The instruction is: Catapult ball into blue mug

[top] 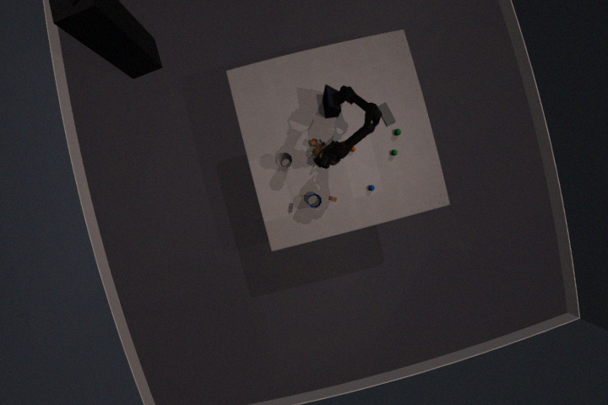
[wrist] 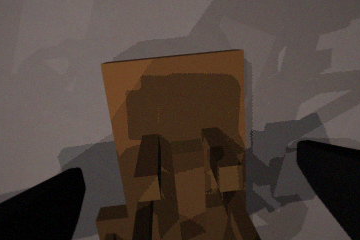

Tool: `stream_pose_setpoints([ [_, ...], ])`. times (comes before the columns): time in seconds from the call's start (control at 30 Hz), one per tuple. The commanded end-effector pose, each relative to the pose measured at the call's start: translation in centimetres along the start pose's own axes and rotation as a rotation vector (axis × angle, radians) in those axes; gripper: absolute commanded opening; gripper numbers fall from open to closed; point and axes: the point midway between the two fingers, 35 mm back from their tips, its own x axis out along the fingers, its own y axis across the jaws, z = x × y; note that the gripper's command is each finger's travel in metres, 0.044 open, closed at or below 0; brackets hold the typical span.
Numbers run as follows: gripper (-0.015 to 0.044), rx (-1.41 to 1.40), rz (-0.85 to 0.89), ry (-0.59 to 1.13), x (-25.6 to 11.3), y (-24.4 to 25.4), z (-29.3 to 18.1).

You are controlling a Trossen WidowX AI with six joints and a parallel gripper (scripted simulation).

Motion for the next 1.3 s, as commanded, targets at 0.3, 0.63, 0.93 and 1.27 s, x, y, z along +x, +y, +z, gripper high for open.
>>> stream_pose_setpoints([
  [0.3,0.044,0.008,0.006,-0.001,2.2,0.1,-0.1],
  [0.63,0.044,0.008,0.008,-0.002,3.8,0.2,-0.1],
  [0.93,0.0282,-0.001,0.004,0.0,3.6,0.2,0.0],
  [1.27,0.0118,-0.001,0.004,0.0,3.6,0.2,0.0],
])
